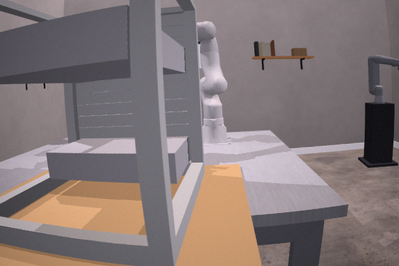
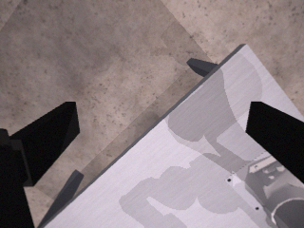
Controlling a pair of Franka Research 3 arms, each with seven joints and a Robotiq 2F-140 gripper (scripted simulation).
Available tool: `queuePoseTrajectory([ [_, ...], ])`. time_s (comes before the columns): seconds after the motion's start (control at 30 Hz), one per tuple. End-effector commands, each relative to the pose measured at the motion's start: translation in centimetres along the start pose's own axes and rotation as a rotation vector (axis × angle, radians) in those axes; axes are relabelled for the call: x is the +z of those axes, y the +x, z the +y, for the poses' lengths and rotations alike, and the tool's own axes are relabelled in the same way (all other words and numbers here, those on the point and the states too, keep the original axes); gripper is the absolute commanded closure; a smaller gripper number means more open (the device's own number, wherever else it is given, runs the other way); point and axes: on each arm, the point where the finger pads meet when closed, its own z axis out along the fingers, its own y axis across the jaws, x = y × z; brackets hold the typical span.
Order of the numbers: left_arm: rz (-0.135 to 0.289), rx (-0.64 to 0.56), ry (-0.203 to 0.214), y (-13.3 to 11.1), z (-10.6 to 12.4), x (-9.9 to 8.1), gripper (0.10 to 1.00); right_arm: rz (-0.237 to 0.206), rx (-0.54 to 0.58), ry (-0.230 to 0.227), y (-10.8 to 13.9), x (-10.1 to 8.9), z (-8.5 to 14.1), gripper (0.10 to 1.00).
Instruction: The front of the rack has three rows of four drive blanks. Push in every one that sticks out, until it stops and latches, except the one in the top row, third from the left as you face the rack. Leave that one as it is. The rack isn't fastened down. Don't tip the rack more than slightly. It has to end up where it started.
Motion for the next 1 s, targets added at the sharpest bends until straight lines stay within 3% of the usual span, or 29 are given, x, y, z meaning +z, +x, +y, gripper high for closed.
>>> queuePoseTrajectory([
  [0.0,-0.001,-0.002,0.0,0.0,0.0,0.1,0.999,0.0,0.005,-0.002,0.0,0.0,0.2,0.098],
  [0.23,-0.001,-0.002,0.0,0.0,0.0,-0.5,0.999,0.0,0.005,-0.002,0.0,0.0,0.2,0.098],
  [0.57,-0.001,-0.002,0.0,0.0,0.0,-5.7,0.999,0.0,0.005,-0.002,0.0,0.0,0.2,0.098],
  [0.63,-0.001,-0.002,0.0,0.0,0.0,-5.7,0.999,0.0,0.005,-0.002,0.0,0.0,0.2,0.098],
  [0.8,-0.001,-0.002,0.0,0.0,0.0,-7.8,0.999,0.0,0.005,-0.002,0.0,0.0,0.2,0.098],
  [0.97,-0.001,-0.002,0.0,0.0,0.0,-8.1,0.999,0.0,0.005,-0.002,0.0,0.0,0.2,0.098],
])
